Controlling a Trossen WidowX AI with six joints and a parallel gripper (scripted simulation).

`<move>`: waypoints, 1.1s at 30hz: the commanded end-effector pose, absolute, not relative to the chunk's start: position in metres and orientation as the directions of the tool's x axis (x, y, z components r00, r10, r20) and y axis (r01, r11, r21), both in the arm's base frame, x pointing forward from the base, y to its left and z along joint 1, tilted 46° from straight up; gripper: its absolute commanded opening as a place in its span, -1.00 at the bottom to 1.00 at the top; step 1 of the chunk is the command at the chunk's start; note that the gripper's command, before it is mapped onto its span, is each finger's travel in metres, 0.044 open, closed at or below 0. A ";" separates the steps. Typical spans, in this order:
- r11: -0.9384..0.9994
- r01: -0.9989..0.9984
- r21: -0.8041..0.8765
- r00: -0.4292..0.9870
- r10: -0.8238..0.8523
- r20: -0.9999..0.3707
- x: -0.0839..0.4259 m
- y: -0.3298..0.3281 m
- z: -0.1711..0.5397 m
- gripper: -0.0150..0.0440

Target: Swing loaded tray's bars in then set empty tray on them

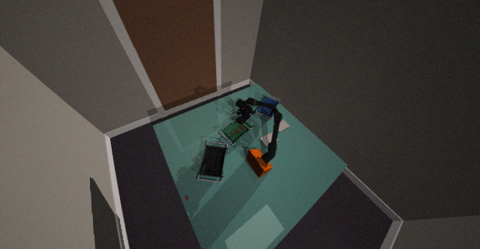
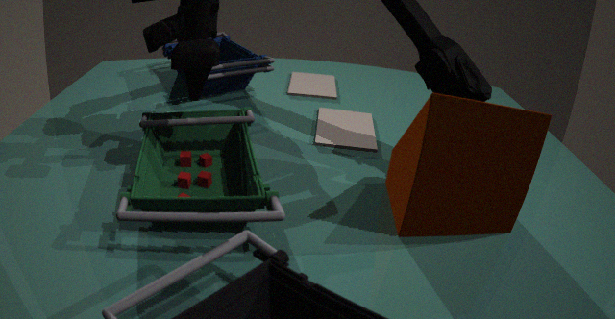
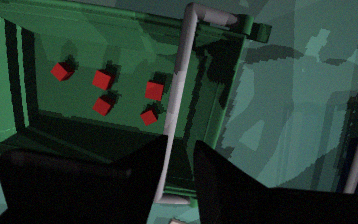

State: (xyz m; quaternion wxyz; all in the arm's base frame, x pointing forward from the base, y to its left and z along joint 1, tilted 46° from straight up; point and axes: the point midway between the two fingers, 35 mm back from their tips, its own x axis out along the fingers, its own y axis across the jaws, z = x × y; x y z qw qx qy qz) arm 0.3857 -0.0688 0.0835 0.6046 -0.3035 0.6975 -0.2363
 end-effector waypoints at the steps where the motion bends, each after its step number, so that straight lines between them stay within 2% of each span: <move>1: 0.706 -0.129 -0.696 -0.077 -0.707 -0.703 0.388 -0.051 0.100 -0.19; 3: 0.706 -0.137 -0.695 -0.085 -0.708 -0.701 0.388 -0.057 0.079 -0.19; 10: 0.722 -0.133 -0.679 -0.076 -0.691 -0.719 0.388 0.029 -0.002 -0.19; 17: 0.717 -0.123 -0.686 -0.078 -0.696 -0.713 0.357 0.100 -0.077 -0.19; 33: 0.716 -0.122 -0.687 -0.078 -0.697 -0.713 0.356 0.086 -0.096 -0.19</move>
